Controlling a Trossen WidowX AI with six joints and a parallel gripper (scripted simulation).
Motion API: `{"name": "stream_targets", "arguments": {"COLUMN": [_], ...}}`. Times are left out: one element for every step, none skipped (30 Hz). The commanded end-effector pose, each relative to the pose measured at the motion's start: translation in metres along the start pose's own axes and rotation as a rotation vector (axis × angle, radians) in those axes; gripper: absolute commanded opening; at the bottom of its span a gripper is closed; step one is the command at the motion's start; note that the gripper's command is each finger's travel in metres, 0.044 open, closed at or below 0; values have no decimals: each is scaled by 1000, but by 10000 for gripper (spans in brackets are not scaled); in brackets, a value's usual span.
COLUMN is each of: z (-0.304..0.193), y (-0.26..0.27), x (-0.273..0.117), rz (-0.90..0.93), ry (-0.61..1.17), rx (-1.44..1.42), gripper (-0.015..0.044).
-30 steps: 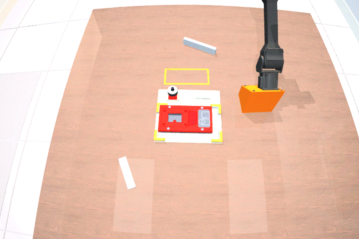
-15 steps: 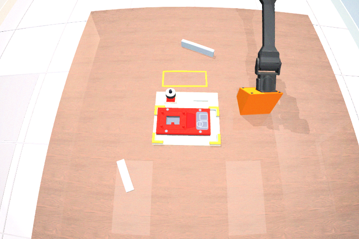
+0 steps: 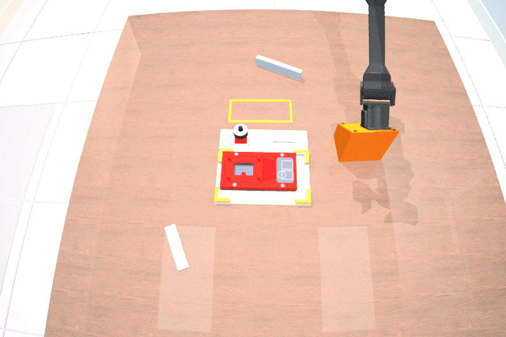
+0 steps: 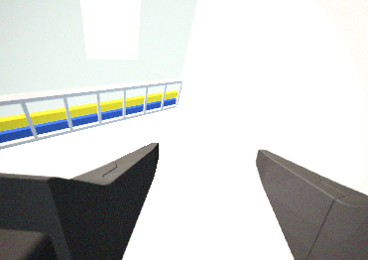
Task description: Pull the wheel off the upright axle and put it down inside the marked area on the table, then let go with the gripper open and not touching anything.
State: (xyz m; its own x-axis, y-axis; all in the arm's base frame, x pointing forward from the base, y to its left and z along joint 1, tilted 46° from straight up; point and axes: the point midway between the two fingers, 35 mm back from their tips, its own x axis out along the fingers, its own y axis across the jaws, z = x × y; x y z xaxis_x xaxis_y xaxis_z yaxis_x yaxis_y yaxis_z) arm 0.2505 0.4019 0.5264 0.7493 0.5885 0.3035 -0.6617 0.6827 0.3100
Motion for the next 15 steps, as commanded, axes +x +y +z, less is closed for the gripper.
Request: {"name": "stream_targets", "arguments": {"z": [-29,-36,-42,-49,-56,-62,-69,-75,-81,-88,-94,-100,-106,-112,-118], "y": [-31,-39,-47,-56,-64,-73,-82,-91,-99,-108,-117,-126,-135,-144,-154], "x": [11,13,15,17,18,19,20,21,21,22,21,21,21,20,19], "rz": [-83,-104,-125,-146,-167,-189,-210,-232,-253,-275,-297,-319,-341,-364,-386], "ry": [78,98,118,138,159,179,199,219,240,261,282,303,325,346,367], "rx": [-52,-66,-79,-92,-105,-118,-130,-142,-153,-164,-175,-185,-196,-206,-216], "gripper": [300,300,300,300,300,300,300,300,300,300,300,300,300,300,300]}}
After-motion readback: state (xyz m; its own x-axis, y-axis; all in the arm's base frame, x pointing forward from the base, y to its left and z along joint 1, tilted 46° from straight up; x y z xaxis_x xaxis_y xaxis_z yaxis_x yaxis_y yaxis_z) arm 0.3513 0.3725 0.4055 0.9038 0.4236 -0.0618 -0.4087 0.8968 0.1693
